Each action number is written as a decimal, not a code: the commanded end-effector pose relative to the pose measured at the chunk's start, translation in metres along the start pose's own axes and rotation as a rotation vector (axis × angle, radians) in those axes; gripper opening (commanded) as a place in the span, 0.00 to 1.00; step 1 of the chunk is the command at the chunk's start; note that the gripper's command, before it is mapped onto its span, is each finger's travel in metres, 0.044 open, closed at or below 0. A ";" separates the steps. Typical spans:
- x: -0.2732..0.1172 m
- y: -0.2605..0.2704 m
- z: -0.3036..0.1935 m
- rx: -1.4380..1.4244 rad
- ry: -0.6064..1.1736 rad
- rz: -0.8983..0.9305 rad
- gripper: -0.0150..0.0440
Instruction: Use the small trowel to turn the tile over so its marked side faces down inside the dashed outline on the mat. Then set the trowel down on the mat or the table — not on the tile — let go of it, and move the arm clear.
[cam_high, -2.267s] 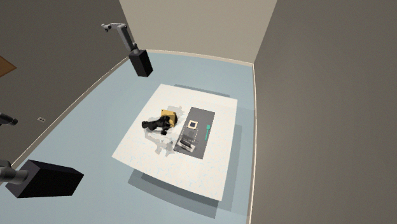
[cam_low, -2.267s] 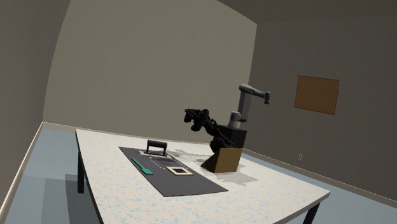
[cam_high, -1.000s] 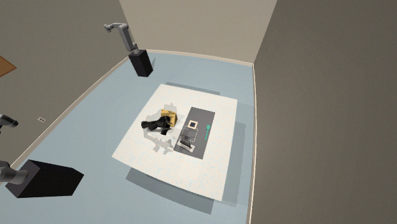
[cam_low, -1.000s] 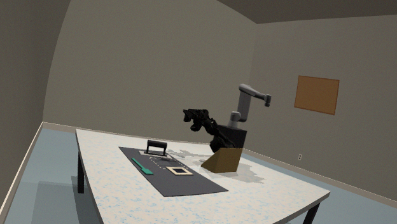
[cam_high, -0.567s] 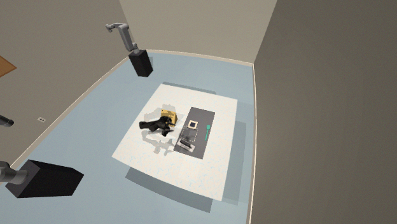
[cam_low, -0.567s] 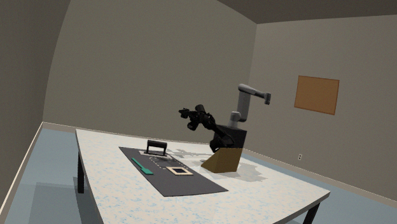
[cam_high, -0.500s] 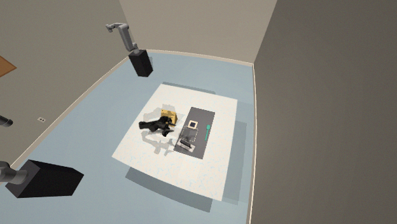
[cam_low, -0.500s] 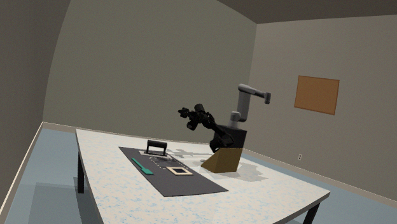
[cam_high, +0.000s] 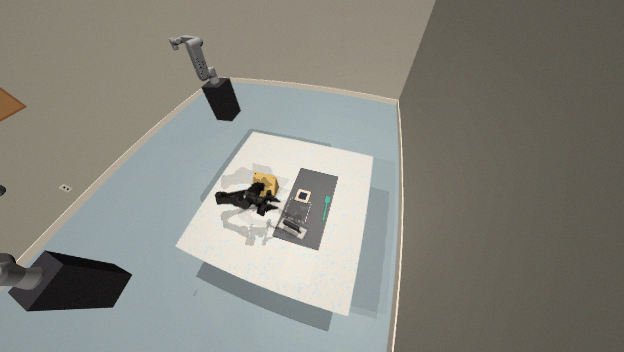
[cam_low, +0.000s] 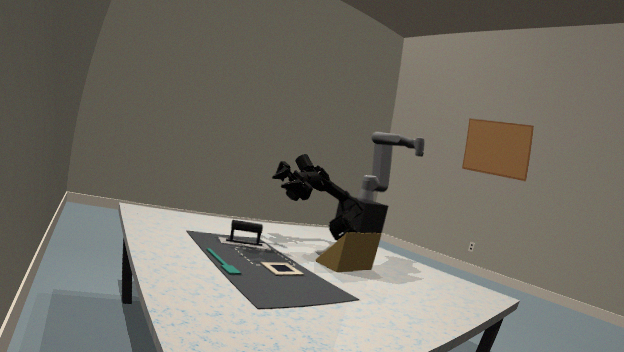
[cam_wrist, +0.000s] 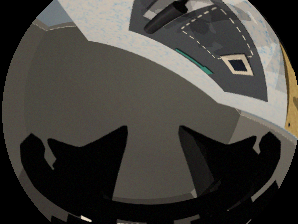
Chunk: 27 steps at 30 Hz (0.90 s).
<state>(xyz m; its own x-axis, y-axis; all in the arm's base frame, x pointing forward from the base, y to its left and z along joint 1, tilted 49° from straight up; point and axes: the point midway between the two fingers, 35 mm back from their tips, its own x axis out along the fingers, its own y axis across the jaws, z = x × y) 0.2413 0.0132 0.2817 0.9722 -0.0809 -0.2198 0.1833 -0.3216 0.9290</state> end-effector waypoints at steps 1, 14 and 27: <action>0.007 0.002 0.005 -0.111 -0.064 -0.051 0.71; 0.029 0.006 0.021 -0.445 -0.220 -0.239 0.71; 0.048 0.008 0.039 -0.764 -0.320 -0.463 0.71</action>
<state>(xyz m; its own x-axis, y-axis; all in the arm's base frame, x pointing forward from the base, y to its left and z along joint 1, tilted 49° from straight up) 0.2791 -0.0250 0.2685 0.7531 -0.3579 -0.5521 0.6470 0.2511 0.7199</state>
